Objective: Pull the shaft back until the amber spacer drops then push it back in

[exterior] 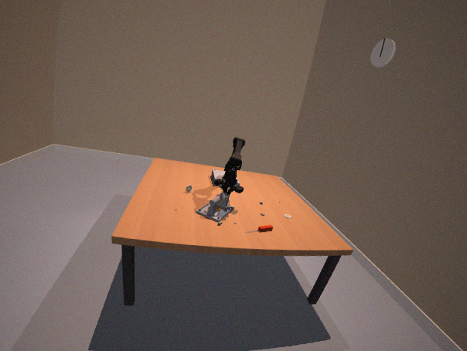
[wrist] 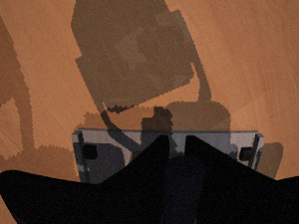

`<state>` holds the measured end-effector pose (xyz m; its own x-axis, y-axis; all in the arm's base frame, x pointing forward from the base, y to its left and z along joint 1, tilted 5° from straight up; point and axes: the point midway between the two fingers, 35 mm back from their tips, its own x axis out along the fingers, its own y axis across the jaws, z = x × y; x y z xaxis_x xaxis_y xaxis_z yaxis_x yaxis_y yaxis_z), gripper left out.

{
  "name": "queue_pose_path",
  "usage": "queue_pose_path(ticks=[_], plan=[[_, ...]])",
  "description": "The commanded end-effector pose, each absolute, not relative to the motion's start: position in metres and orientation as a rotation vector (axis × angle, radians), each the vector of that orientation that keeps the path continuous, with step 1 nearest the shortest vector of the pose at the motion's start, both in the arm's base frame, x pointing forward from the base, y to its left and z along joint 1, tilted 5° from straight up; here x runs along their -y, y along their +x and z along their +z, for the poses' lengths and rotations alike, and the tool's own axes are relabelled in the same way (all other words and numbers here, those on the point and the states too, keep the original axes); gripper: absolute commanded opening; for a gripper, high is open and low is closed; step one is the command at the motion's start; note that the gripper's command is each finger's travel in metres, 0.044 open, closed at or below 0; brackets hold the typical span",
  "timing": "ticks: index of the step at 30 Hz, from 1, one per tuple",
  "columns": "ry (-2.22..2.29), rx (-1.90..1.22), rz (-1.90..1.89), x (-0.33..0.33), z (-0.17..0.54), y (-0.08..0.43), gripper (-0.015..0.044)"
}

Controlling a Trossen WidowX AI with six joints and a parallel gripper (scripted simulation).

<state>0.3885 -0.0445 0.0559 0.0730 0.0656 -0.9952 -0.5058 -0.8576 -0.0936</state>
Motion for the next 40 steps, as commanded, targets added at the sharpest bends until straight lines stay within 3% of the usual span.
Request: queue_pose_path(ticks=[1, 31, 40], plan=[[-1.949, -0.434, 1.828, 0.0453, 0.0571, 0.3912, 0.0000], [-1.949, -0.434, 1.828, 0.0471, 0.0574, 0.3942, 0.0000], [-1.938, -0.436, 1.839, 0.0458, 0.0559, 0.3907, 0.0236]])
